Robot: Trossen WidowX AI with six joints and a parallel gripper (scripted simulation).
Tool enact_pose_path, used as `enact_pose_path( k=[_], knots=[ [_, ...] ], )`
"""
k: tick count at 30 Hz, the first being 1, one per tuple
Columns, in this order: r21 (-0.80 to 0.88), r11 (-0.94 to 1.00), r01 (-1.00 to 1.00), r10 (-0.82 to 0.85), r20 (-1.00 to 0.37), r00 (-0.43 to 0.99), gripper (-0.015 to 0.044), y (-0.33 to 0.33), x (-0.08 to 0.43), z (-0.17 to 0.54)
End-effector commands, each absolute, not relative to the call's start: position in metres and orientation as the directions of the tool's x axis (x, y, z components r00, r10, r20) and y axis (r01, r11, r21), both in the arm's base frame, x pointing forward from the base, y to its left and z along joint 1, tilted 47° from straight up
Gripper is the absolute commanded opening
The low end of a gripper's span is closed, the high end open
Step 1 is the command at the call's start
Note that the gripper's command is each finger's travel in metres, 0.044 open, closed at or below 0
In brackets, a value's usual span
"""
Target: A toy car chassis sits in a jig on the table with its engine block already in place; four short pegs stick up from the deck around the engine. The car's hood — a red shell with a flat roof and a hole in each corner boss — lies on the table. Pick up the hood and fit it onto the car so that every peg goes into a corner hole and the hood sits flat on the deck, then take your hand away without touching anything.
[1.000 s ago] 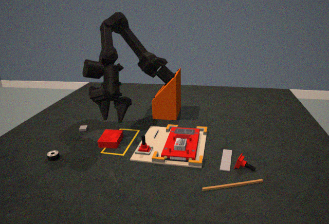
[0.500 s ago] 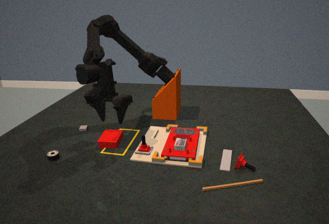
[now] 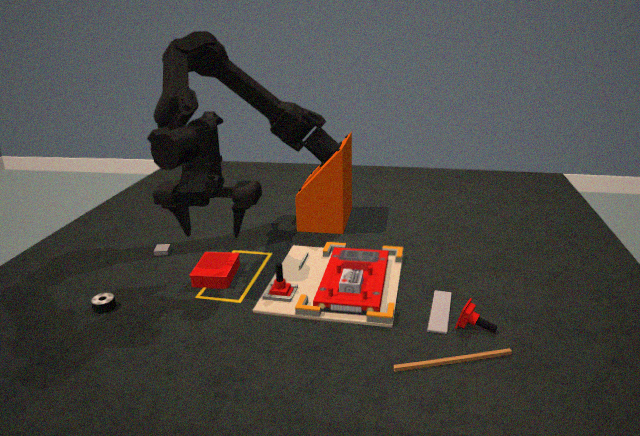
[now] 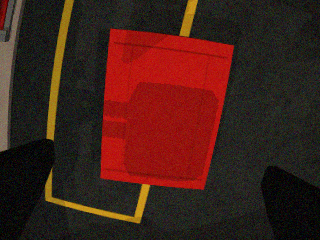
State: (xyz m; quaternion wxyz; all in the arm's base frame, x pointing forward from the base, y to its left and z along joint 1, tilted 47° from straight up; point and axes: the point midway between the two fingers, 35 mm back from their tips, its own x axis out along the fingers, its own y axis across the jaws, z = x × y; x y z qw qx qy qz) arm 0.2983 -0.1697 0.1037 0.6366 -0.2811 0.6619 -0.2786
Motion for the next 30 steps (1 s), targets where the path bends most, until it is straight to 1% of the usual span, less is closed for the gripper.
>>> enact_pose_path(
  k=[1, 30],
  knots=[
    [-0.730, 0.683, -0.028, -0.731, -0.682, -0.038, 0.0440, -0.171, 0.299, 0.102],
    [-0.730, 0.683, -0.027, -0.730, -0.682, -0.038, 0.0440, -0.187, 0.299, 0.087]
  ],
)
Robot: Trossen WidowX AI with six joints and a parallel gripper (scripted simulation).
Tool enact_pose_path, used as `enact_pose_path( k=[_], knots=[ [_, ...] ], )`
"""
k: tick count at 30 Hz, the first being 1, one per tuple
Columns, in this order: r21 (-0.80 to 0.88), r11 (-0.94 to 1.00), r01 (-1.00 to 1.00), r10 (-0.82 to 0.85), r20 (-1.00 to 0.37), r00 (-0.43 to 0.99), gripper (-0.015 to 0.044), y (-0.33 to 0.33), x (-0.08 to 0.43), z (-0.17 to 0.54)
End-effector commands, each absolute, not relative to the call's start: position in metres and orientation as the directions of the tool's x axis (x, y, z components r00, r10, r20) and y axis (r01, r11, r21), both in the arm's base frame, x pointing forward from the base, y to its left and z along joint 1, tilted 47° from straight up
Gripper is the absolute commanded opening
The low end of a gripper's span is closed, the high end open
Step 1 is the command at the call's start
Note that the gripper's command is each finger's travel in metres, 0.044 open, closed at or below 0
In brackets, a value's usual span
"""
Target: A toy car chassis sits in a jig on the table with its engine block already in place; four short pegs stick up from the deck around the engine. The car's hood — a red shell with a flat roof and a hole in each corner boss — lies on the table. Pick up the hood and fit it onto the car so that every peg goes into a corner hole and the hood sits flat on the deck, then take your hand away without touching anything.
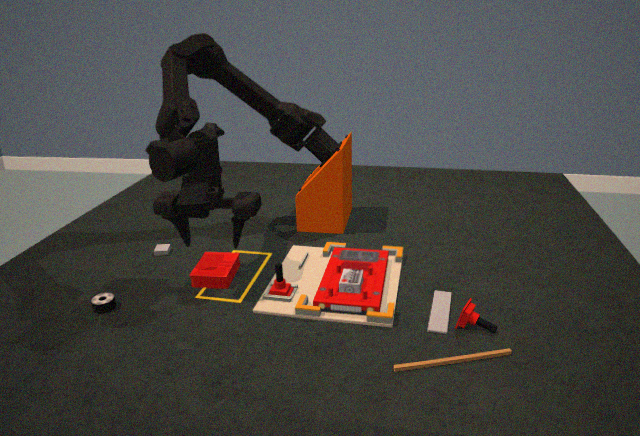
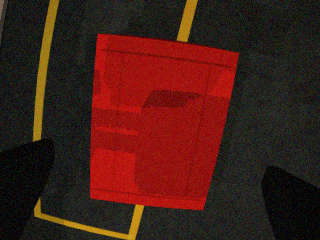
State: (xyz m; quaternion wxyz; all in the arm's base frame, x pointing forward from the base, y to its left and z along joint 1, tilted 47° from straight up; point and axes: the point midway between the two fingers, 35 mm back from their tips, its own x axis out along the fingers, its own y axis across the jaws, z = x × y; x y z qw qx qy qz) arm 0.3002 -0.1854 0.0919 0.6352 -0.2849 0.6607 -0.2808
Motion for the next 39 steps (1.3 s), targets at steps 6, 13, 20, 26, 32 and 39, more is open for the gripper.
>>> enact_pose_path(
  k=[6, 13, 20, 26, 32, 39],
  knots=[
    [-0.730, 0.683, -0.027, -0.730, -0.682, -0.038, 0.0440, -0.190, 0.299, 0.084],
    [-0.730, 0.683, -0.027, -0.730, -0.682, -0.038, 0.0440, -0.194, 0.298, 0.081],
    [-0.730, 0.683, -0.027, -0.731, -0.682, -0.038, 0.0440, -0.198, 0.298, 0.077],
    [-0.731, 0.682, -0.028, -0.731, -0.681, -0.038, 0.0440, -0.201, 0.298, 0.074],
    [-0.731, 0.682, -0.028, -0.732, -0.681, -0.038, 0.0440, -0.205, 0.298, 0.072],
    [-0.732, 0.681, -0.028, -0.732, -0.680, -0.038, 0.0440, -0.208, 0.297, 0.068]
  ],
)
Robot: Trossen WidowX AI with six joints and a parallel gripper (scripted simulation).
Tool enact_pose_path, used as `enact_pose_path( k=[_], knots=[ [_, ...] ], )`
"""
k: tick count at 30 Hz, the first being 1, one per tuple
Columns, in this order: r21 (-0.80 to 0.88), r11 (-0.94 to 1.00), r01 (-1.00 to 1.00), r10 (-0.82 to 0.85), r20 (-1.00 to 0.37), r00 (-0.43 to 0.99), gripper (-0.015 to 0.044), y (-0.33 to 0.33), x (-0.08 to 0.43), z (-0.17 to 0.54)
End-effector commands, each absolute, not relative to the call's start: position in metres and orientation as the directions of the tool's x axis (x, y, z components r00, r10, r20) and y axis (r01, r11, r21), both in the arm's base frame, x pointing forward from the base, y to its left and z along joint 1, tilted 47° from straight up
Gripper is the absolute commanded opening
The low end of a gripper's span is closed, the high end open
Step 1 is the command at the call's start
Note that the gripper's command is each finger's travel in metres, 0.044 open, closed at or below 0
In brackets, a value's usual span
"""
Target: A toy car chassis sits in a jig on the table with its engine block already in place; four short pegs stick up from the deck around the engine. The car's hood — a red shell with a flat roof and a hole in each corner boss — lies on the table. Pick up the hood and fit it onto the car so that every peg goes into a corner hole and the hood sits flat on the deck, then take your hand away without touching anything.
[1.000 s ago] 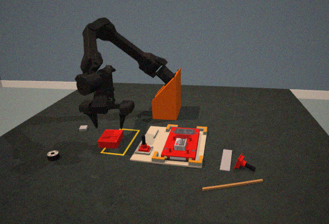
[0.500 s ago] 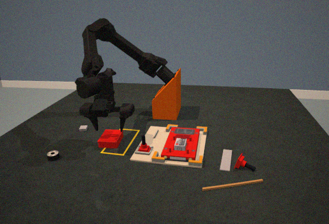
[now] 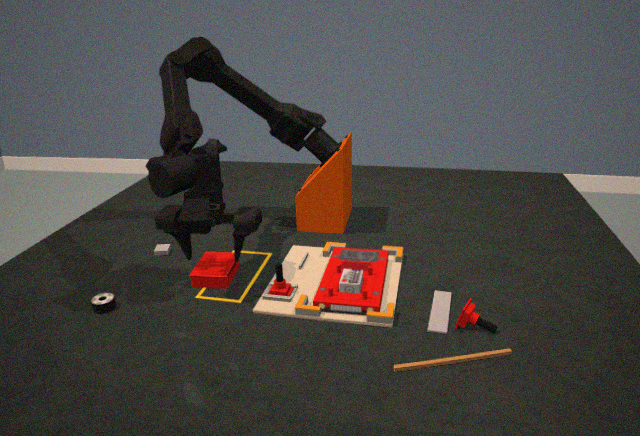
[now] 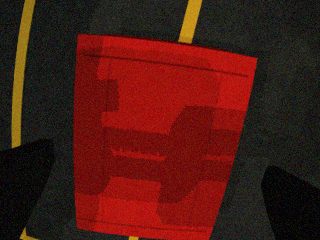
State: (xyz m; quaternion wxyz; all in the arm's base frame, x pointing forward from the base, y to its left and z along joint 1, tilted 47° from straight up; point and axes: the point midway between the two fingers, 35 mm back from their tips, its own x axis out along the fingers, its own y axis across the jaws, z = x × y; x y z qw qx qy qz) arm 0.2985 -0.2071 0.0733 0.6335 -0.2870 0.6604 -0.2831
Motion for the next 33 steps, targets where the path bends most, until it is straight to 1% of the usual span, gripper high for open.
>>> enact_pose_path(
  k=[1, 33],
  knots=[
    [-0.732, 0.681, -0.028, -0.732, -0.680, -0.038, 0.0440, -0.2089, 0.2970, 0.0678],
    [-0.732, 0.681, -0.028, -0.733, -0.680, -0.038, 0.0440, -0.2185, 0.2966, 0.0590]
  ],
)
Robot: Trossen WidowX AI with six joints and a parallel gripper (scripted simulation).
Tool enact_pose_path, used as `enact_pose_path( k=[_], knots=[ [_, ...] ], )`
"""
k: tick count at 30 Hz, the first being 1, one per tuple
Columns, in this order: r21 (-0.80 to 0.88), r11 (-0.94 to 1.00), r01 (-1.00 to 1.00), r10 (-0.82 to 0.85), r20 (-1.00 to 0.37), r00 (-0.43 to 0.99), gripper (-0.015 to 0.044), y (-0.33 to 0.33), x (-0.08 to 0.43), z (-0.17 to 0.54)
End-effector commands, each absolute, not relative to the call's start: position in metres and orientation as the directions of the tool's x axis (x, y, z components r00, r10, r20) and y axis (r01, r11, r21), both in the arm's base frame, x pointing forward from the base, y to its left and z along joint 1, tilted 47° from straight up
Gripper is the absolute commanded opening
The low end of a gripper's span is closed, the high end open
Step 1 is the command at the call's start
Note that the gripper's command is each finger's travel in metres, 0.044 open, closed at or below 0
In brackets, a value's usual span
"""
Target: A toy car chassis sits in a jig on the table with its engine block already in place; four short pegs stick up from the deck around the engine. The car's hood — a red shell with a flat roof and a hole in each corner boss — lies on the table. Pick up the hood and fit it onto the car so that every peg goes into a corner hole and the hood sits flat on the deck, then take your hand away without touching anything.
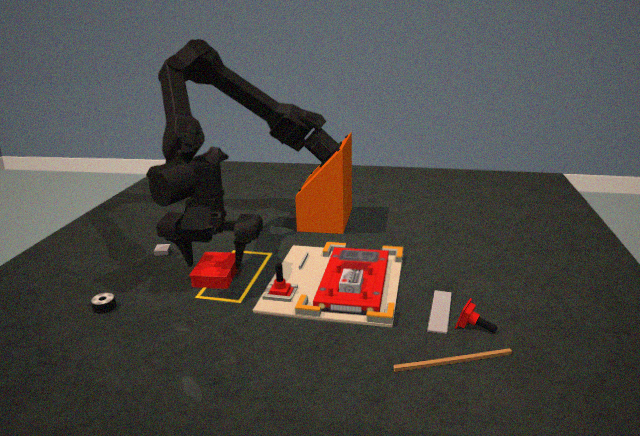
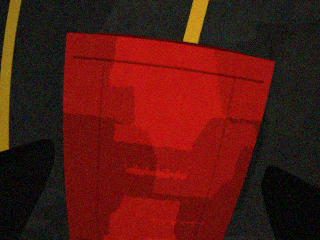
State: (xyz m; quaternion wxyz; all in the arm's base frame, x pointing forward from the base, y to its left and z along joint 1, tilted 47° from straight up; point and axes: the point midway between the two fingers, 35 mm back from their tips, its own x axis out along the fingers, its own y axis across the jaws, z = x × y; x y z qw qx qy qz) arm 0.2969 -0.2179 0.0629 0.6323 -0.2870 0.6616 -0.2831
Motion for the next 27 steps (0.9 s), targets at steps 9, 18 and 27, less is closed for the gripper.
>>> enact_pose_path(
  k=[9, 18, 27],
  knots=[
    [-0.732, 0.680, -0.028, -0.733, -0.679, -0.038, 0.0440, -0.2217, 0.2963, 0.0560],
    [-0.733, 0.680, -0.028, -0.733, -0.679, -0.038, 0.0440, -0.2244, 0.2960, 0.0536],
    [-0.738, 0.675, -0.022, -0.738, -0.674, -0.036, 0.0341, -0.2242, 0.2963, 0.0571]
  ],
)
